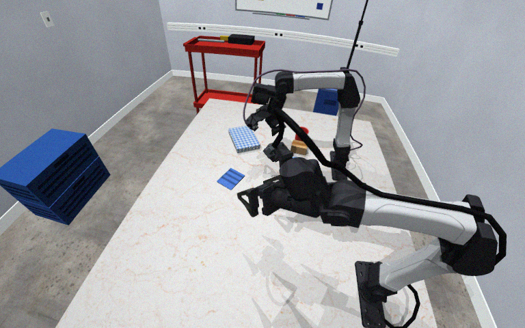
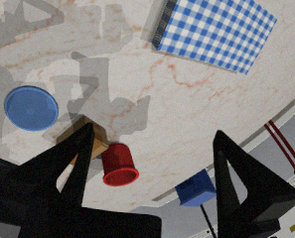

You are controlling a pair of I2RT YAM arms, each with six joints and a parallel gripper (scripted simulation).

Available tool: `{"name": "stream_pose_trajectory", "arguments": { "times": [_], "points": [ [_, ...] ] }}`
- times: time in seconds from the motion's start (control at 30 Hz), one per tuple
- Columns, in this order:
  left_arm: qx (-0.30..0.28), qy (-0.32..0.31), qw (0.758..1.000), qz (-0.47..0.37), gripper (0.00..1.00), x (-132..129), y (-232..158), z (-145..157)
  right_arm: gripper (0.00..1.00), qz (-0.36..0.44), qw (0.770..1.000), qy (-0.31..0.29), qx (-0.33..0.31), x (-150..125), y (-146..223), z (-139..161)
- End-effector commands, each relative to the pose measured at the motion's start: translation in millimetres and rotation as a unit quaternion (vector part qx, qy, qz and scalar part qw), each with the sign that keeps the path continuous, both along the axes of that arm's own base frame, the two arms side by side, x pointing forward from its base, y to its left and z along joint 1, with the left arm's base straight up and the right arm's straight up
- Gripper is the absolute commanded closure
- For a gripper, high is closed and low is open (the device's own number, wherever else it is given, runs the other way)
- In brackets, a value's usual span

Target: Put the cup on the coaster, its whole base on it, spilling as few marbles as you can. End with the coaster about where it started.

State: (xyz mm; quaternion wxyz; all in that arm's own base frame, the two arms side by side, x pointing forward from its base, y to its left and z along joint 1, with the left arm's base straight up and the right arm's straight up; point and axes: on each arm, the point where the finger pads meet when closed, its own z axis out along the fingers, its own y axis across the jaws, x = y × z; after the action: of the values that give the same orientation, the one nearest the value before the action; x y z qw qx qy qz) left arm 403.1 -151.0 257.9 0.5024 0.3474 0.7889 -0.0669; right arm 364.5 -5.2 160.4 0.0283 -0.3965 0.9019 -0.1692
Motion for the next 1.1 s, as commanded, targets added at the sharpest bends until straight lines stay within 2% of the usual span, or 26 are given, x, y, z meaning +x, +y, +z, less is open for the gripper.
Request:
{"name": "stream_pose_trajectory", "arguments": {
  "times": [0.0,0.17,0.3,0.37,0.43,0.63,0.83,1.07],
  "points": [
    [-0.06,-0.056,0.996,-0.033,0.0,-21.0,-61.4,35.0,0.04,-0.129,0.991,-0.02,0.016,-26.2,-59.6,-1.1],
    [-0.123,-0.066,0.983,-0.12,0.0,-82.2,-143.6,51.0,0.04,-0.279,0.959,-0.005,0.058,-76.4,-114.4,-25.7],
    [-0.17,-0.062,0.966,-0.185,0.0,-138.3,-191.1,61.5,0.04,-0.373,0.923,-0.001,0.099,-111.5,-136.4,-42.3],
    [-0.189,-0.057,0.957,-0.212,0.0,-164.4,-207.8,65.6,0.04,-0.408,0.905,-0.002,0.118,-124.6,-142.5,-48.7],
    [-0.189,-0.057,0.957,-0.212,0.0,-164.4,-207.8,65.6,0.04,-0.408,0.905,-0.002,0.118,-124.6,-142.5,-48.7],
    [-0.23,-0.036,0.93,-0.285,0.0,-236.9,-241.4,71.6,0.04,-0.488,0.857,-0.005,0.164,-154.0,-152.3,-65.4],
    [-0.246,-0.025,0.914,-0.323,0.0,-274.6,-252.1,74.9,0.04,-0.515,0.84,-0.012,0.173,-164.9,-158.0,-73.9],
    [-0.251,-0.023,0.911,-0.328,0.0,-280.4,-253.4,76.3,0.04,-0.515,0.84,0.003,0.171,-169.2,-156.8,-83.8]
  ]
}}
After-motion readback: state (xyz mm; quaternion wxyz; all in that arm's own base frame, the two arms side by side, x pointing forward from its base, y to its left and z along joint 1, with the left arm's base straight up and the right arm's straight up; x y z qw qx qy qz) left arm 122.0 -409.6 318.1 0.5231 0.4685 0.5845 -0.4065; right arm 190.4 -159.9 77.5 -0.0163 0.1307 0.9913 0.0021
